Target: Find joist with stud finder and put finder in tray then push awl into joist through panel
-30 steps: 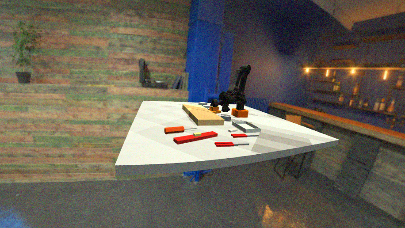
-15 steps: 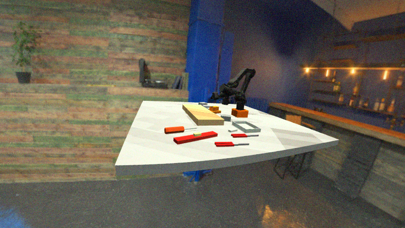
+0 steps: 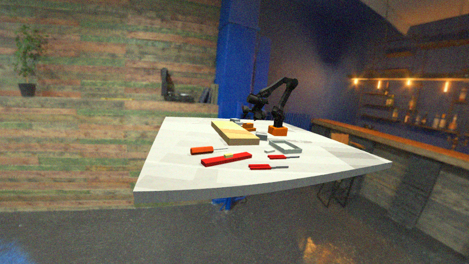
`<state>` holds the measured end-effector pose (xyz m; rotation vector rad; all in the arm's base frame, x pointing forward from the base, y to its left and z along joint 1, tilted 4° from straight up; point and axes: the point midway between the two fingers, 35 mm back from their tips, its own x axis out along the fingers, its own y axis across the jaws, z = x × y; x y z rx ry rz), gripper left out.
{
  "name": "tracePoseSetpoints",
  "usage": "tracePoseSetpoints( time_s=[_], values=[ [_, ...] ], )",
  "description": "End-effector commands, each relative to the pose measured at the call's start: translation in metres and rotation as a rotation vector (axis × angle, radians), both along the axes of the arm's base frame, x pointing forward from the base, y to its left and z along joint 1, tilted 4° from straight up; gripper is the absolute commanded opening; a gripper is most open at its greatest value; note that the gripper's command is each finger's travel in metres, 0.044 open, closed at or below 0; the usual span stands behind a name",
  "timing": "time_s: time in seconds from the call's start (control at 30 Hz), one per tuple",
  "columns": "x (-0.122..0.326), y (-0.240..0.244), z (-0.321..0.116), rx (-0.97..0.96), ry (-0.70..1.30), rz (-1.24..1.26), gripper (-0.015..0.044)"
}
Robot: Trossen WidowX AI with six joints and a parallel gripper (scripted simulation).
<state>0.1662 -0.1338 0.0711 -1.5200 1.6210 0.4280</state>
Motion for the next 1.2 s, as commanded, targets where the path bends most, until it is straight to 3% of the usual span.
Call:
tracePoseSetpoints(
  time_s=[0.0,0.3,1.17],
  values=[
    [-0.001,-0.001,-0.016,0.336,-0.165,-0.290,0.0440],
    [0.010,-0.011,-0.004,0.899,-0.547,-0.848,0.0440],
    [0.012,-0.013,-0.015,0.910,-0.556,-0.859,0.0440]
  ],
)
